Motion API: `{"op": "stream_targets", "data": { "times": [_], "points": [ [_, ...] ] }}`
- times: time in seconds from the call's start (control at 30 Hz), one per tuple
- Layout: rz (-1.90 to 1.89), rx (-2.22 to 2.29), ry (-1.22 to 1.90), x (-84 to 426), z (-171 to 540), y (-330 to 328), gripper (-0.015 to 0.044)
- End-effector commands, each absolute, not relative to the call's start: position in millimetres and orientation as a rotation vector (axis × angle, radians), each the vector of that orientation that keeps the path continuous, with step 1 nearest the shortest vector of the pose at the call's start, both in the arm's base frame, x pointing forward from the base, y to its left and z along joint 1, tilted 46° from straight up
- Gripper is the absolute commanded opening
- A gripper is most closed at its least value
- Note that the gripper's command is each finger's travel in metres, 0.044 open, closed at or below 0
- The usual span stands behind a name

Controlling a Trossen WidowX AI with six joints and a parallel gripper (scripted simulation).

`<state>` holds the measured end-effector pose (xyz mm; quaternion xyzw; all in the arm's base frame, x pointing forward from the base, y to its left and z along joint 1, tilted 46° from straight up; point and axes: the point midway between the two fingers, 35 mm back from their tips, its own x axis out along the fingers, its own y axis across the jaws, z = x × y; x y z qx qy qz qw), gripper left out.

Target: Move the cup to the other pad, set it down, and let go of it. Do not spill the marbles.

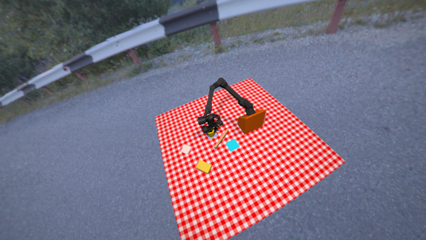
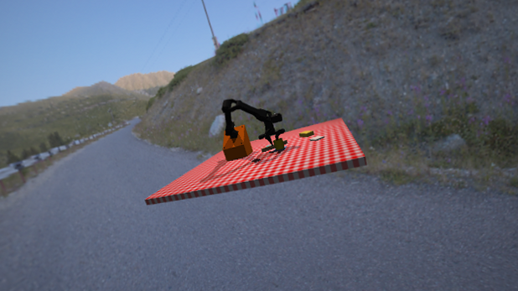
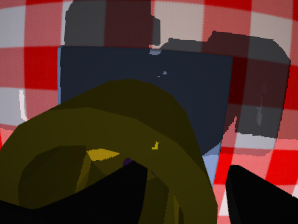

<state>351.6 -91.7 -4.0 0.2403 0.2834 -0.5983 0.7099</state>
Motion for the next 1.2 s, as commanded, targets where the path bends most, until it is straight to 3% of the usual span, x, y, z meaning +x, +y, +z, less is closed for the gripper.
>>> {"op": "stream_targets", "data": {
  "times": [0.0,0.8,1.17],
  "points": [
    [-1.329,0.526,0.632,350.4,-6.0,-93.0,0.0167],
    [-1.328,0.533,0.630,351.4,-4.4,-91.9,0.0000],
    [-1.328,0.531,0.633,346.7,16.0,-67.6,0.0000]
  ]
}}
